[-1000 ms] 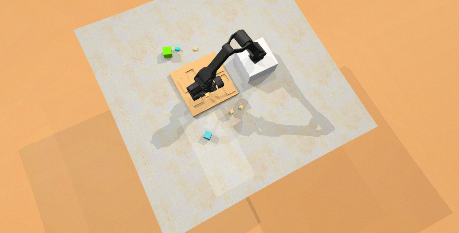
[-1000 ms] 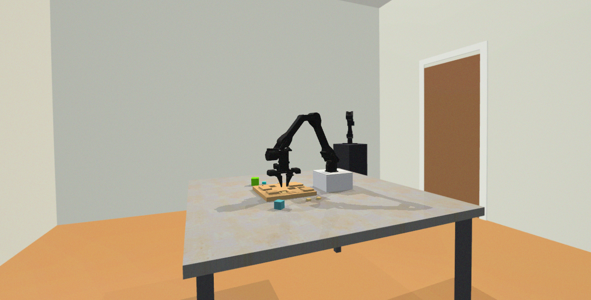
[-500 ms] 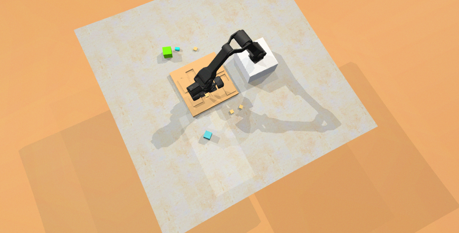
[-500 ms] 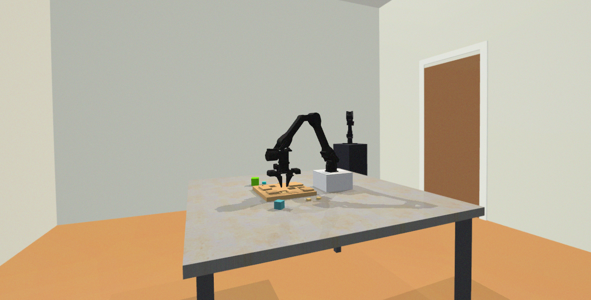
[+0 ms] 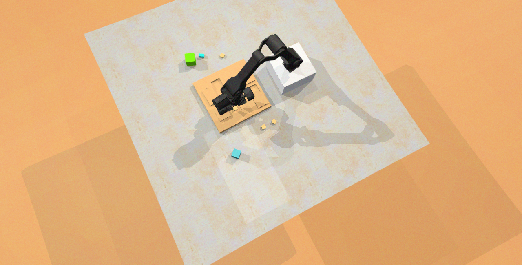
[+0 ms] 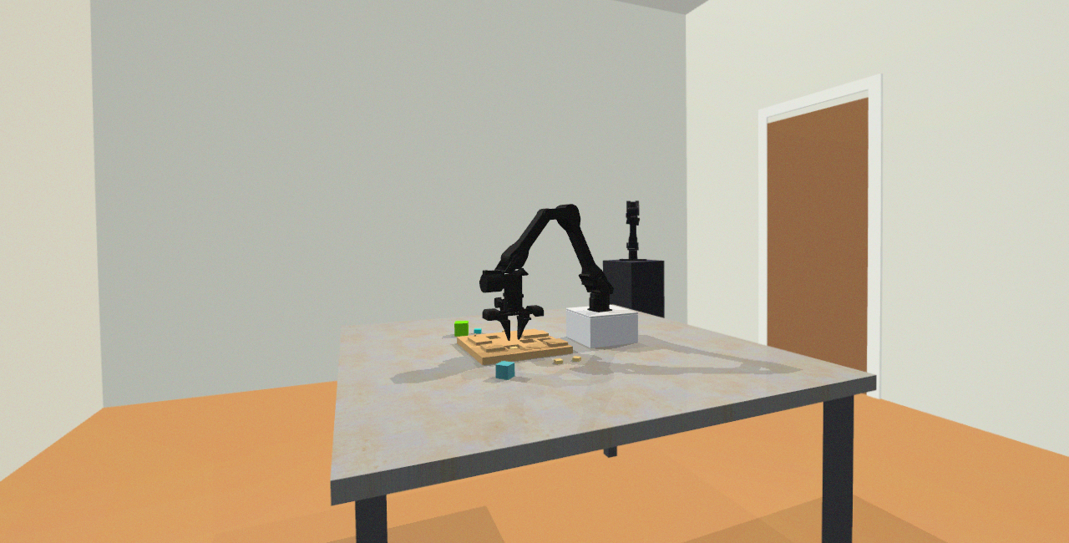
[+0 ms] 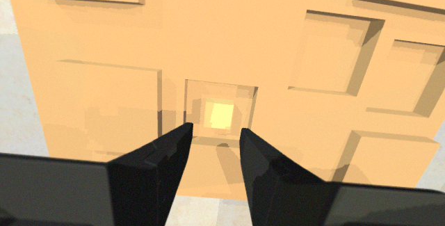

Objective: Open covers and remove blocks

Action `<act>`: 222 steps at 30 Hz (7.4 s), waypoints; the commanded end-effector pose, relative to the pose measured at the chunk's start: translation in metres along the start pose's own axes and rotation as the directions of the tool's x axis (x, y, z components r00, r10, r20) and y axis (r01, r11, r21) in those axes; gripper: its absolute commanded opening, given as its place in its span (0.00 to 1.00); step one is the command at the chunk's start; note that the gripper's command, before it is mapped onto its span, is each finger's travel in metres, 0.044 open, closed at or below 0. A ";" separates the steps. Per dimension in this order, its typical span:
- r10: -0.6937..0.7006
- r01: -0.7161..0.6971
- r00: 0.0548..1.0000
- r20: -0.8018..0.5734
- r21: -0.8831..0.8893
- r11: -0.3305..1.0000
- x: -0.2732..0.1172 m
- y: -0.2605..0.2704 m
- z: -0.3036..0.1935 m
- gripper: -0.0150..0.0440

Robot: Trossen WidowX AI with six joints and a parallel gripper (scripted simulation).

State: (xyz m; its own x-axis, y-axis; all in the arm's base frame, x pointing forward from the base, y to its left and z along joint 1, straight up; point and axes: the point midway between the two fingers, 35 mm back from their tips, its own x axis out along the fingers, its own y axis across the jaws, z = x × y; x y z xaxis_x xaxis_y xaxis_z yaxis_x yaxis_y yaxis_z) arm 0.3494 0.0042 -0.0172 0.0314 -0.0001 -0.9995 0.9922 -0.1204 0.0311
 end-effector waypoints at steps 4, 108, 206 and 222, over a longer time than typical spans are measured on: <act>-0.002 0.002 1.000 0.000 0.003 1.000 0.008 0.000 0.000 0.50; -0.001 0.001 1.000 0.000 0.003 1.000 -0.067 0.000 -0.001 0.39; -0.013 0.013 1.000 0.026 0.003 1.000 -0.061 -0.139 0.299 0.39; -0.013 0.013 1.000 0.026 0.003 1.000 -0.034 -0.138 0.302 0.39</act>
State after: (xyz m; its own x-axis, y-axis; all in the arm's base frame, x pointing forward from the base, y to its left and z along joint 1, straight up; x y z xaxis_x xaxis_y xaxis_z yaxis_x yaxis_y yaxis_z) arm 0.1759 -0.2789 0.0190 0.0172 -0.0280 -0.9995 0.9917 -0.1271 0.0206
